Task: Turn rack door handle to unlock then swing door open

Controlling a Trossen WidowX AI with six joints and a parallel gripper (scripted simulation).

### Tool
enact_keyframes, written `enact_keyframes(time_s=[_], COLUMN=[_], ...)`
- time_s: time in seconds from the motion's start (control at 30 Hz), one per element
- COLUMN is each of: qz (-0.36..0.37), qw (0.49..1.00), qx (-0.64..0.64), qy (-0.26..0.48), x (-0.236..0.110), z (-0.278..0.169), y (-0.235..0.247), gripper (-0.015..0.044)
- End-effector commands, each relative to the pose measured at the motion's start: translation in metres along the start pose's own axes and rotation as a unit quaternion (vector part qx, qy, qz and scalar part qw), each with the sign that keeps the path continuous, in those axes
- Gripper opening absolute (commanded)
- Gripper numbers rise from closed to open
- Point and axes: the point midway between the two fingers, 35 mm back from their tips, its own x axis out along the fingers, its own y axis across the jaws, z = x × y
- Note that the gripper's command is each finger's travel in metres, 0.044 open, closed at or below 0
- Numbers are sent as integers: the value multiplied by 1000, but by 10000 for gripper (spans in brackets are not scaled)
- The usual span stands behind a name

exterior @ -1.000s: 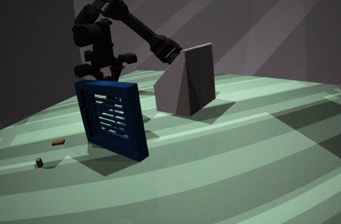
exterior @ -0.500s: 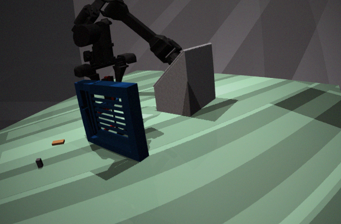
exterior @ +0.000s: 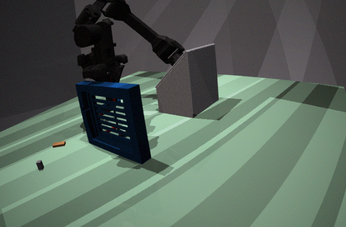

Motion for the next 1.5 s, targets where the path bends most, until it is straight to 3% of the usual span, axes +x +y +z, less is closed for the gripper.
enact_keyframes(time_s=[0.0, 0.33, 0.7, 1.07, 1.47], qz=[1, 2, 2, 1, 1], qw=[995, 941, 815, 629, 374], qx=[-98, -339, -579, -777, -927], qy=[0, 1, 0, -1, -1], x=[0, 0, 0, 0, 0], z=[0, 0, 0, 0, 0], y=[1, 1, 1, 1, 1], gripper=[295, 295, 295, 295, 295])
